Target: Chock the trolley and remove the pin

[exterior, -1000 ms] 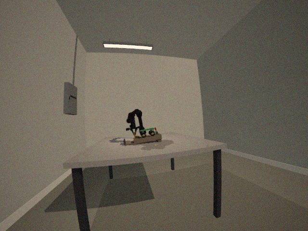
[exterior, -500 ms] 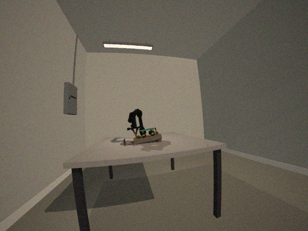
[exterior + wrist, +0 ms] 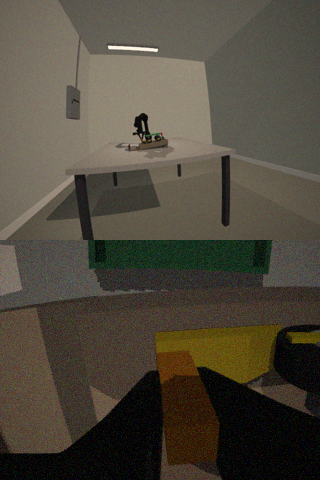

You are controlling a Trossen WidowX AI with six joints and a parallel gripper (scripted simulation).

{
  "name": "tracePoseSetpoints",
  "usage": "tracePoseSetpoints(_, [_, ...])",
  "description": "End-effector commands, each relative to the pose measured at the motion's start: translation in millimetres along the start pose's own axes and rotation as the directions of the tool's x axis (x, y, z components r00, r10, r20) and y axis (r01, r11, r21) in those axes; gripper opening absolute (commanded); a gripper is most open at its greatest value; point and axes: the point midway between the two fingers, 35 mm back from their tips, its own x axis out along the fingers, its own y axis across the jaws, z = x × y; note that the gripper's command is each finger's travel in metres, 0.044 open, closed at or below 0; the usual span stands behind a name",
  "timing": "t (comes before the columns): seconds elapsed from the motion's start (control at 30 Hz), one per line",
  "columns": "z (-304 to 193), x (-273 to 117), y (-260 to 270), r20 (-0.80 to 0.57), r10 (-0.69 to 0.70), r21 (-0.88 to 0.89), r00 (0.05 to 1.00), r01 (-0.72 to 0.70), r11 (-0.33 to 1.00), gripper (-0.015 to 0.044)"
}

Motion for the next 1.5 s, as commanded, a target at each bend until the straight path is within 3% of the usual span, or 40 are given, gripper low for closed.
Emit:
tracePoseSetpoints(0.0, [0,0,0,-0.001,-0.001,-0.001,1.000,0.001,1.000,0.0000])
tracePoseSetpoints(0.1, [0,0,0,-0.001,-0.001,-0.001,1.000,0.001,1.000,0.0000])
tracePoseSetpoints(0.37, [0,0,0,-0.001,-0.001,-0.001,1.000,0.001,1.000,0.0190])
tracePoseSetpoints(1.07, [0,-59,1,0.000,-0.007,-0.002,1.000,0.007,1.000,0.0190])
tracePoseSetpoints(1.2, [1,-51,1,0.005,-0.005,0.002,1.000,0.005,1.000,0.0295])
tracePoseSetpoints(1.33, [-4,-56,1,-0.040,-0.003,-0.033,0.999,0.002,0.999,0.0190])
tracePoseSetpoints(1.47, [-30,-66,-16,-0.150,-0.001,-0.152,0.989,-0.022,0.988,0.0190])
